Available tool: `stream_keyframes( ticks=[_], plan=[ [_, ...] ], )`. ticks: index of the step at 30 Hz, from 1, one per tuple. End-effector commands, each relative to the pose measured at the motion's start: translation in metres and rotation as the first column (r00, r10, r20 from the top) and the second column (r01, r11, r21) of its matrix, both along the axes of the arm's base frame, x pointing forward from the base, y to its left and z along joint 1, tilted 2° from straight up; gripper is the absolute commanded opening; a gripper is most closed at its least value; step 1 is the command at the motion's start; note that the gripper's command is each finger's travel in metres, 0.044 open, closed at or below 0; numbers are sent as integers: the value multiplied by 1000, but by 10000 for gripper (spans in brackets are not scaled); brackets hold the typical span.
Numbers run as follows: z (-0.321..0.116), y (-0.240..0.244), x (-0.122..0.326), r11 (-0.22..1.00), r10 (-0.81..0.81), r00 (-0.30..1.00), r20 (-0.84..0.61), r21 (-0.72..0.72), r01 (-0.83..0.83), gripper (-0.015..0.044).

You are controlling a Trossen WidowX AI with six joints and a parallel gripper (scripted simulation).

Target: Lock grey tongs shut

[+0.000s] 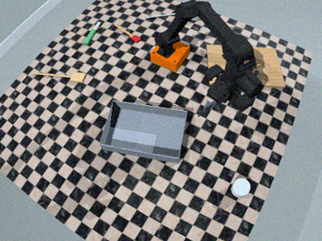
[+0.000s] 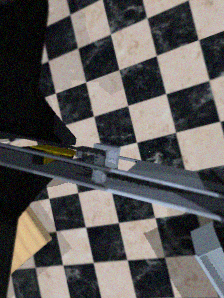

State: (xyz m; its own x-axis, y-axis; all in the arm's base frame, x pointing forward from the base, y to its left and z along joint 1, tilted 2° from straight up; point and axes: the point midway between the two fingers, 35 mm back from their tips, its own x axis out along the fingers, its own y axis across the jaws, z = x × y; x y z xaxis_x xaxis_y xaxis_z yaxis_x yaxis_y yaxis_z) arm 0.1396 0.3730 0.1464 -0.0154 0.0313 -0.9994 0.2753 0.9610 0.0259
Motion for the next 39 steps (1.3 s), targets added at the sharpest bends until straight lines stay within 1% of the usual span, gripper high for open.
stream_keyframes(
  ticks=[1, 5, 9, 24, 39],
  plan=[
    [3, 5, -20, 999, -33, 999, -6, 7, 34, -150],
    [3, 6, -24, 999, -39, 999, -7, 7, 39, -150],
    [4, 10, -44, 998, -56, 998, -9, 8, 56, -150],
    [6, 14, -144, 986, -169, 985, -18, 3, 169, -150],
    [9, -6, -241, 958, -287, 957, -32, -2, 287, -150]
  ],
)
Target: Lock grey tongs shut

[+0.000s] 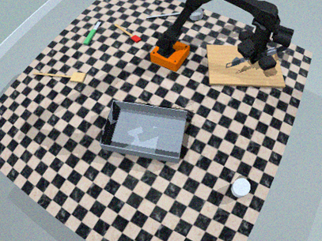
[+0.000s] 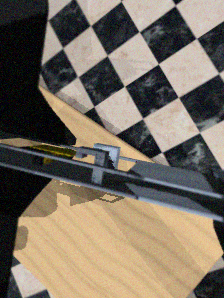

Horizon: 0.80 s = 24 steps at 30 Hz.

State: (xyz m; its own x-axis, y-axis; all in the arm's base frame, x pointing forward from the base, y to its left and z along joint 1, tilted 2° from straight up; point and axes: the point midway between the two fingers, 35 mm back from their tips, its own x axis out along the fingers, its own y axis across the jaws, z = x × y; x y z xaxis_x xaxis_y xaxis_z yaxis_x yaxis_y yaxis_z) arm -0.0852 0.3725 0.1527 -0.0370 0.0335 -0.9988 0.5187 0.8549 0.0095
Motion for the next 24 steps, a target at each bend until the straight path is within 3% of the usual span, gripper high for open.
stream_keyframes(
  ticks=[1, 15, 24],
  plan=[
    [3, -8, -22, 999, -34, 999, -2, 6, 34, -150],
    [4, -48, -100, 989, -149, 989, -14, -6, 149, -150],
    [4, -52, -106, 987, -159, 987, -15, -7, 159, -150]
  ],
)
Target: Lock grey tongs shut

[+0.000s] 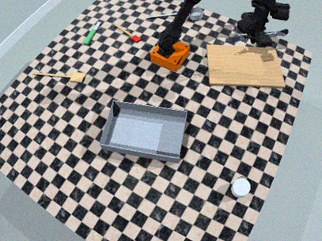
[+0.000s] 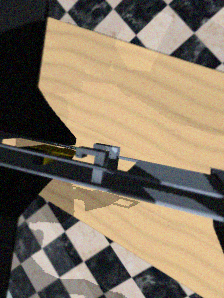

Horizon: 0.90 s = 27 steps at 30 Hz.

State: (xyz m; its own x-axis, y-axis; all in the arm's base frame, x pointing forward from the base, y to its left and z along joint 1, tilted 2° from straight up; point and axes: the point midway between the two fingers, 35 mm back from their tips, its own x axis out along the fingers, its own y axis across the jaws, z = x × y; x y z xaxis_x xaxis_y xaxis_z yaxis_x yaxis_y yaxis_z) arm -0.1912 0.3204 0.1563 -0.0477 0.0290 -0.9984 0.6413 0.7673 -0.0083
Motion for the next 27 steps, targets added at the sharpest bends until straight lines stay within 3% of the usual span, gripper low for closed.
stream_keyframes(
  ticks=[1, 27],
  plan=[
    [1, 0, 0, 1000, -9, 1000, 0, 6, 9, -150],
    [-18, 24, -6, 968, -51, 944, -325, 216, 127, -150]
  ],
)
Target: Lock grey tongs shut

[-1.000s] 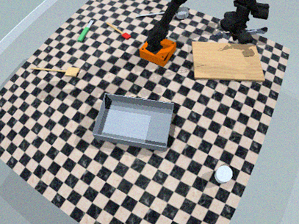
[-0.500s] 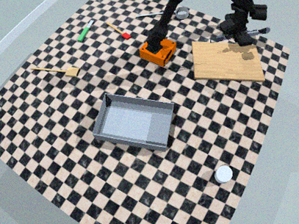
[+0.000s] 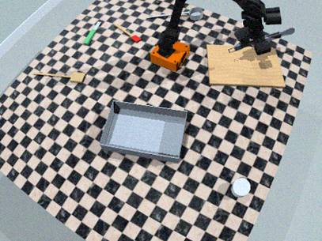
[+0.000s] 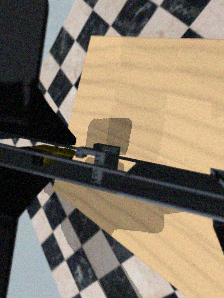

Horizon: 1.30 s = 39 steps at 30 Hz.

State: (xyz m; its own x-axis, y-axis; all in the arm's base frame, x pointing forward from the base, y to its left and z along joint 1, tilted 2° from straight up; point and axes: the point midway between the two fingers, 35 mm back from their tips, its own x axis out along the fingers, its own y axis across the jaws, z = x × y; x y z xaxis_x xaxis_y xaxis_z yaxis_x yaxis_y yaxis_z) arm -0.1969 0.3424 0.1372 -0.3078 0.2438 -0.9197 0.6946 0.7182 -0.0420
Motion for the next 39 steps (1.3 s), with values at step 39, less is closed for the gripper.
stream_keyframes(
  ticks=[39],
  plan=[
    [6, -15, 18, 901, 104, 882, -460, 420, 112, -150]
  ],
)
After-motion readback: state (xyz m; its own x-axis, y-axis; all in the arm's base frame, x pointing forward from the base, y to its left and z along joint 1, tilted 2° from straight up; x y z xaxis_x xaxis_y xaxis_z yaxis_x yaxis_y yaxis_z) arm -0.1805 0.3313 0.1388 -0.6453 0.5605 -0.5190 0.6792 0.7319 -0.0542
